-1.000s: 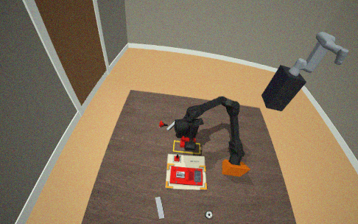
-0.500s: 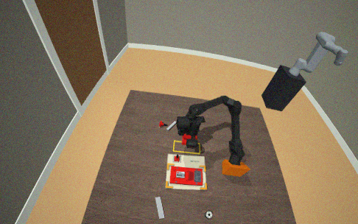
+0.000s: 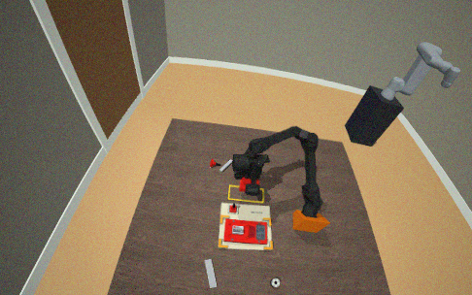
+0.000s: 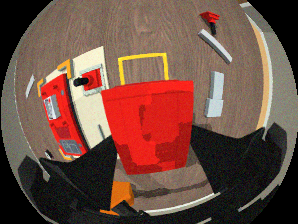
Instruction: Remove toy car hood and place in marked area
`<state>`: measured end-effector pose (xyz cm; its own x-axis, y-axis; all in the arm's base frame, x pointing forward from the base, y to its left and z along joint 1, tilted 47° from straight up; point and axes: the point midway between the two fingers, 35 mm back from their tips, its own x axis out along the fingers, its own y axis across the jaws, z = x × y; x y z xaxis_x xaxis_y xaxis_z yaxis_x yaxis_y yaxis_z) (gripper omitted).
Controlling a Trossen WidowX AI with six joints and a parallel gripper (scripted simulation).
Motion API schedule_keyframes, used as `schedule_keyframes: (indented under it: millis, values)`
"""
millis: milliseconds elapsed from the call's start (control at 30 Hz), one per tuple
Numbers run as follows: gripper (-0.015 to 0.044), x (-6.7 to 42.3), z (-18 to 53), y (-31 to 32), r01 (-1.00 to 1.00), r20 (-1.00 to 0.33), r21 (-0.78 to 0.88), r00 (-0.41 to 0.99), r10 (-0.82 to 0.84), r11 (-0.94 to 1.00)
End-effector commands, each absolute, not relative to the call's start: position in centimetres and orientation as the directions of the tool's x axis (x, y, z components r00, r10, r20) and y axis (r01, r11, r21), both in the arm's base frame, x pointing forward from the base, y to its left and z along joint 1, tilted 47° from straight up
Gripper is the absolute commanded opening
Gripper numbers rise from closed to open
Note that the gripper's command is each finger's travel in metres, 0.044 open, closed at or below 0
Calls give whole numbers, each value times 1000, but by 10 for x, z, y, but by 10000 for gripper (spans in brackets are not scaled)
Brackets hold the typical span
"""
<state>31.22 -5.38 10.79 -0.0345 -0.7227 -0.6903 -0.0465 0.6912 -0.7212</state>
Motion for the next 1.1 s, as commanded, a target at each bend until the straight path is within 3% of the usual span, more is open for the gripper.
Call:
schedule_keyframes:
  millis: [0,1067]
  values:
    - [0,312,106,-56,-51,-688,-723,-34,-725,689]
    - [0,313,93,-70,-51,-688,-723,-34,-724,689]
